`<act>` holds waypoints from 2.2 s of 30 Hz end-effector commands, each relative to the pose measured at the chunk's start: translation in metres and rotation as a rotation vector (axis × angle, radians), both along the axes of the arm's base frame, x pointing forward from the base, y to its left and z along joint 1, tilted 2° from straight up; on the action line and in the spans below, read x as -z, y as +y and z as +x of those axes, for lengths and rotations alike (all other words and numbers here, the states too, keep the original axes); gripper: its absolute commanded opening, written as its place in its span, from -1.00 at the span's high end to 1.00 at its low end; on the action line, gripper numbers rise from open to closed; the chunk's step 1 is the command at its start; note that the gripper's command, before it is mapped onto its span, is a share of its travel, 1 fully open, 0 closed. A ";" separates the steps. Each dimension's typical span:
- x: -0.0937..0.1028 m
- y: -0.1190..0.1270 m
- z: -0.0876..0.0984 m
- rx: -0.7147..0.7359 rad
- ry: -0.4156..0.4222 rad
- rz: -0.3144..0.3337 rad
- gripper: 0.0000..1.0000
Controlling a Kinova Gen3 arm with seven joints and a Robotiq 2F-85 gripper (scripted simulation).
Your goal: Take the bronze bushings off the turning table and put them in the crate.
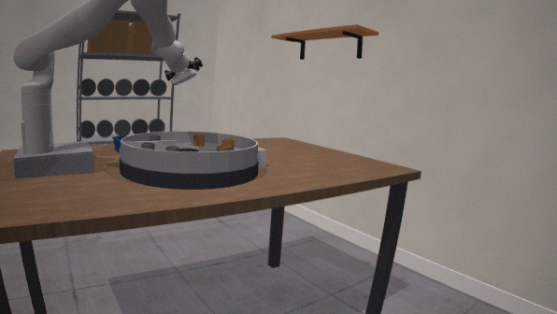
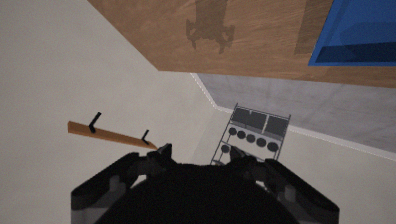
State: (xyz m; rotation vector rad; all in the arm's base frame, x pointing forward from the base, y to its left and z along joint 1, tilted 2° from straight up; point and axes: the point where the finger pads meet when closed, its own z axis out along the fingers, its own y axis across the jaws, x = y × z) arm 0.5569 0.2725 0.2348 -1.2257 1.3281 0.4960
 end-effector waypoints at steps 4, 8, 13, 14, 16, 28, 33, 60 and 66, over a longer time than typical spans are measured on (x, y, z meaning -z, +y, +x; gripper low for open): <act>-0.003 -0.018 -0.001 0.019 0.003 -0.006 -1.00; -0.003 -0.018 -0.001 0.019 0.003 -0.006 -1.00; -0.015 -0.041 -0.019 0.020 0.000 -0.004 -1.00; -0.020 -0.049 -0.026 0.020 0.000 -0.004 -1.00; -0.024 -0.057 -0.032 0.020 0.000 -0.004 -1.00; -0.029 -0.064 -0.037 0.021 -0.006 -0.006 -1.00; -0.046 -0.096 -0.063 0.021 -0.006 -0.006 -1.00; -0.068 -0.135 -0.094 0.023 -0.009 -0.006 -1.00; -0.090 -0.174 -0.125 0.025 -0.005 -0.003 -1.00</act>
